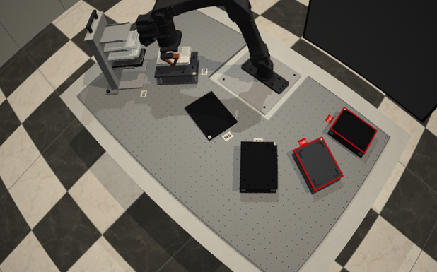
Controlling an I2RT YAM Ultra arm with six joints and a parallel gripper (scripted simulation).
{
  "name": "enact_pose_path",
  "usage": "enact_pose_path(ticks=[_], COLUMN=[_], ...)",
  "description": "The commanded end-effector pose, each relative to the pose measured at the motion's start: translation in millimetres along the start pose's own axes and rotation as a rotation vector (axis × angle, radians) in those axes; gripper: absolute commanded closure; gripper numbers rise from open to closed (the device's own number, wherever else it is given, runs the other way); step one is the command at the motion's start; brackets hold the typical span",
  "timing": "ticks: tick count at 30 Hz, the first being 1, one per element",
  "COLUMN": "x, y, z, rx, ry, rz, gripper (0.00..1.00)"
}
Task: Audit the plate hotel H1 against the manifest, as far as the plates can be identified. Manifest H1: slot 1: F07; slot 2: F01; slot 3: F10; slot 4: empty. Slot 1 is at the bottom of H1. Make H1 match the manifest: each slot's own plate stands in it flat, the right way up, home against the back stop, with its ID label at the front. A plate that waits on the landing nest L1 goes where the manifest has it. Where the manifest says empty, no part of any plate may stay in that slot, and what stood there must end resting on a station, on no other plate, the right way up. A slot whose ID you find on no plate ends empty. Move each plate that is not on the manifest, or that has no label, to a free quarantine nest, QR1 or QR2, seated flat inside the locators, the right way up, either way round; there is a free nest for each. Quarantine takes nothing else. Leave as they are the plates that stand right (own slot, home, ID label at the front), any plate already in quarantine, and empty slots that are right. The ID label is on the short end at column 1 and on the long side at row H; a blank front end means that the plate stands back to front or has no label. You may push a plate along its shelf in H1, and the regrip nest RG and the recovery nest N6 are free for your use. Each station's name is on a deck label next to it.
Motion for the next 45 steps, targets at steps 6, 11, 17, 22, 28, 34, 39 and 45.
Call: enact_pose_path(ticks=[6, 11, 17, 22, 28, 34, 39, 45], x=[2, 2, 2, 2, 2, 2, 2, -1], y=[3, 3, 2, 2, 2, 3, 2, 11], z=[-27.0, -31.9, -37.9, -40.9, -44.9, -51.8, -59.6, -74.0], rx=[-0.052, -0.052, -0.052, -0.052, -0.052, -0.025, -0.025, -0.058], ry=[-0.015, -0.015, -0.015, -0.015, -0.015, -0.007, -0.007, -0.017], rz=[-0.002, -0.002, -0.002, -0.002, -0.002, -0.002, -0.002, -0.002], gripper=[0.14, 0.14, 0.14, 0.14, 0.14, 0.14, 0.14, 0.14])
Point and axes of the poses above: the point where the finger pads meet when closed, its own z axis out along the fingers, its own x axis across the jaws, y = z × x, the point moved 2 cm from there along -z, back along the fingers, and after that the axes turned 14 degrees about -z, right-handed, at the moved point
